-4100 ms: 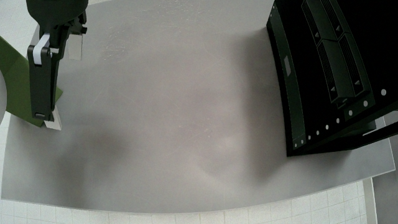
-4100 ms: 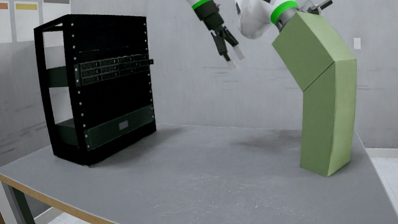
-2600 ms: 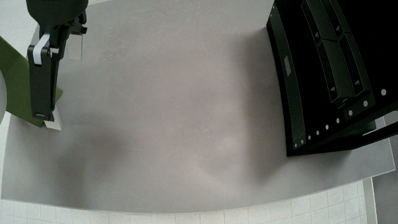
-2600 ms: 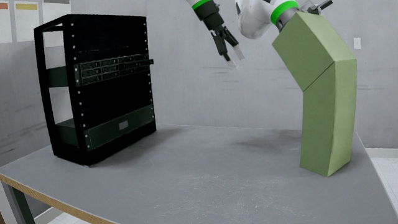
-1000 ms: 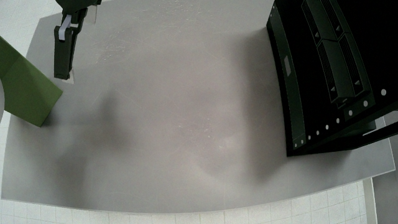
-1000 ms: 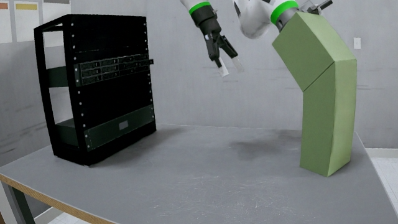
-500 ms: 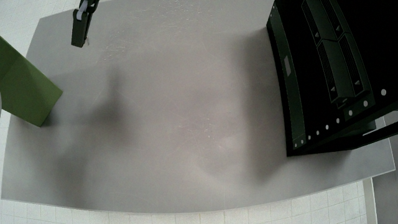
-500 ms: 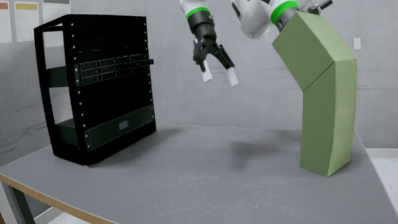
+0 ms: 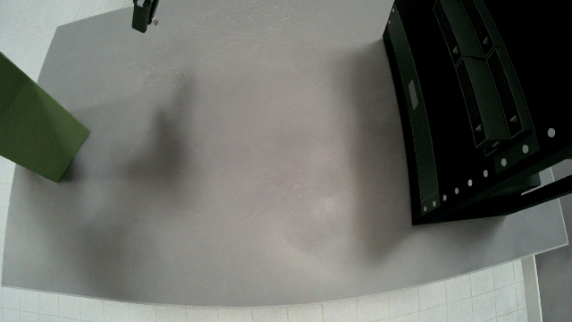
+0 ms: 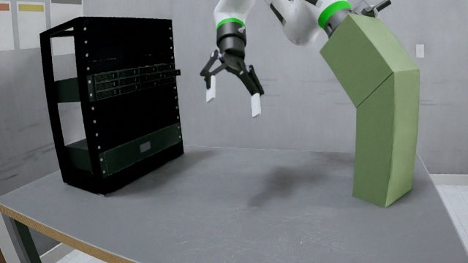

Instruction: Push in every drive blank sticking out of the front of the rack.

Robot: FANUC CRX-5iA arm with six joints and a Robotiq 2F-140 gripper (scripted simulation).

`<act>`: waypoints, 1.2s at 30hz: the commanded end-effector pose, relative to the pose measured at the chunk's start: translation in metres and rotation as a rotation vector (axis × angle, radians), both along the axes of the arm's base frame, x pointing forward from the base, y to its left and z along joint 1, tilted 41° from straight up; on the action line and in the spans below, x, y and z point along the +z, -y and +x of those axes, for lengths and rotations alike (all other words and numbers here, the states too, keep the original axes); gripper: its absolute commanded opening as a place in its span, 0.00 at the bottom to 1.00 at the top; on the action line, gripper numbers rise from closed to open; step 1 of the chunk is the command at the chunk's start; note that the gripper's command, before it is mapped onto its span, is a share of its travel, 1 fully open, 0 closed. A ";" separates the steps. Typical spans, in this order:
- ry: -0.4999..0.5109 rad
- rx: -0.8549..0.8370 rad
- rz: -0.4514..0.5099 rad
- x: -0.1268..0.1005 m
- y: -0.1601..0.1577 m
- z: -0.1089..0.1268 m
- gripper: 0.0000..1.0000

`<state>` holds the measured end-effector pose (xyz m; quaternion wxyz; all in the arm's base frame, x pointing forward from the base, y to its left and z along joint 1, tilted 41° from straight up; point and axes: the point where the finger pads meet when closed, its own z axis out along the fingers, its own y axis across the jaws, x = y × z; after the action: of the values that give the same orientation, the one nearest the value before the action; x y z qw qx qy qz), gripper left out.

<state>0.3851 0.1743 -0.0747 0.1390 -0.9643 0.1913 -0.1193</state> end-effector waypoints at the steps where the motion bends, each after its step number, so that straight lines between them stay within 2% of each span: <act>1: 0.068 -0.043 0.126 -0.008 -0.031 0.032 1.00; 9: 0.197 -0.134 0.303 0.003 -0.057 0.084 1.00; 11: 0.233 -0.157 0.342 0.008 -0.060 0.097 1.00; 13: 0.233 -0.157 0.342 0.008 -0.060 0.097 1.00; 18: 0.350 -0.230 0.450 0.026 -0.060 0.135 1.00; 28: 0.572 -0.345 0.590 0.067 -0.032 0.189 1.00; 30: 0.572 -0.345 0.590 0.067 -0.032 0.189 1.00; 36: 0.749 -0.416 0.662 0.103 0.004 0.214 1.00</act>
<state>0.5818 0.1906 0.0071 0.4396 -0.7468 0.3374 -0.3677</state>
